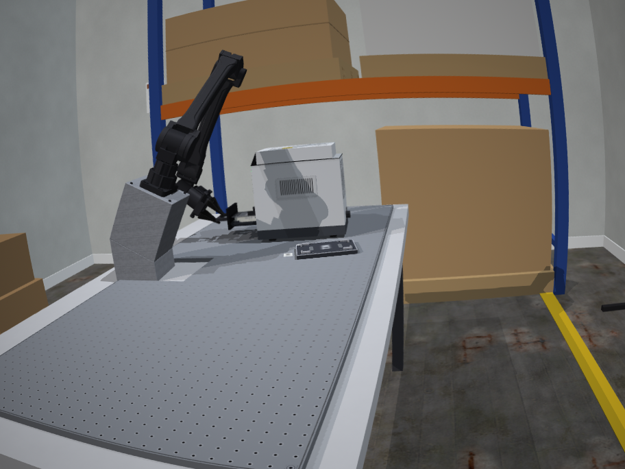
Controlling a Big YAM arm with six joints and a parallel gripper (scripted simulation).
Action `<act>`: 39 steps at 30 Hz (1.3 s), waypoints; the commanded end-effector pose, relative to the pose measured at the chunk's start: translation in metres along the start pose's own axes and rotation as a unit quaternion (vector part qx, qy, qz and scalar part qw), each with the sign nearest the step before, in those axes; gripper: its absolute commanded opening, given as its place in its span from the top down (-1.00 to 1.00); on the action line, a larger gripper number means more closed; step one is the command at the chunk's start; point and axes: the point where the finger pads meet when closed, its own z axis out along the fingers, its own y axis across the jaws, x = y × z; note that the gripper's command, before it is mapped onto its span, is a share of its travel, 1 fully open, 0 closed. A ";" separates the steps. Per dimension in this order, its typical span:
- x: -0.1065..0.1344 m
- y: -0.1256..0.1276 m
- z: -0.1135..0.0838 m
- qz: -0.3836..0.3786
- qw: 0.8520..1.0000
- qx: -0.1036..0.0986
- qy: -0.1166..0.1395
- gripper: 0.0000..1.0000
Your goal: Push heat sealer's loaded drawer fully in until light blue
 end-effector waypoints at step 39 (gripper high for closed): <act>-0.005 -0.004 -0.002 0.009 1.000 0.000 -0.004 1.00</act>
